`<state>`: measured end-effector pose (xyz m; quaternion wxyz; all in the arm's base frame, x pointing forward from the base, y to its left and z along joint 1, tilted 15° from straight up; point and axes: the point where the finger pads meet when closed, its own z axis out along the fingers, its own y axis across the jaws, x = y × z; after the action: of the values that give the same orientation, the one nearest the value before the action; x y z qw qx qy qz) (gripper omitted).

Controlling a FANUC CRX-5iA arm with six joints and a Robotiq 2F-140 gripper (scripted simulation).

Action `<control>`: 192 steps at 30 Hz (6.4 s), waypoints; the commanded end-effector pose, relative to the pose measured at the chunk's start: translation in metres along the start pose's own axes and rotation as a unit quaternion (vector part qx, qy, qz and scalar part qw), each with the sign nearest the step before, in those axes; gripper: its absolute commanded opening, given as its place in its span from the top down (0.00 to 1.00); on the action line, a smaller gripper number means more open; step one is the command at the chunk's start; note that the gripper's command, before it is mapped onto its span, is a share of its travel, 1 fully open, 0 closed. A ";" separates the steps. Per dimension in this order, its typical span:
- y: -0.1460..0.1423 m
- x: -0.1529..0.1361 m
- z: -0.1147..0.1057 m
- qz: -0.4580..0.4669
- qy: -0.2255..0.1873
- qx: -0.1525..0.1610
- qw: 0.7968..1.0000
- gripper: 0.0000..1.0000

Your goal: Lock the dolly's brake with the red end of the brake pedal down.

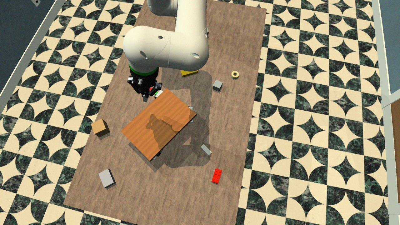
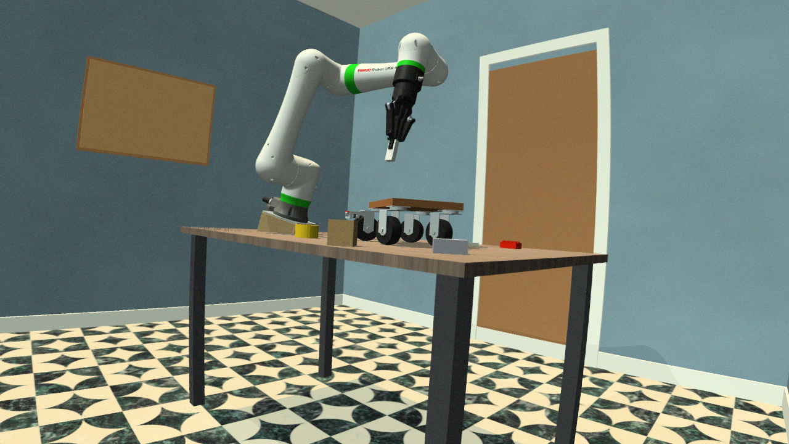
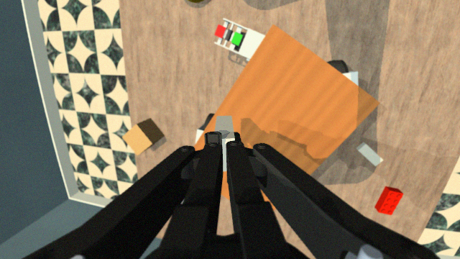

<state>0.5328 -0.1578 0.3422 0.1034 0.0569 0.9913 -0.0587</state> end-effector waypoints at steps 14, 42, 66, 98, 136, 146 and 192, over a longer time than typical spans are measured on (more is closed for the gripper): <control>-0.036 0.124 0.053 0.209 0.013 -0.108 0.972 1.00; -0.028 0.124 0.091 0.209 0.013 -0.107 0.972 1.00; -0.028 0.124 0.092 0.209 0.013 -0.108 0.972 1.00; -0.017 0.122 0.139 0.209 0.013 -0.108 0.972 1.00; -0.012 0.122 0.162 0.209 0.013 -0.108 0.972 1.00; -0.012 0.122 0.162 0.209 0.013 -0.108 0.972 1.00; -0.011 0.121 0.169 0.209 0.013 -0.108 0.972 1.00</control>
<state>0.4469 -0.1777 0.1530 0.1060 0.2523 0.9591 0.0720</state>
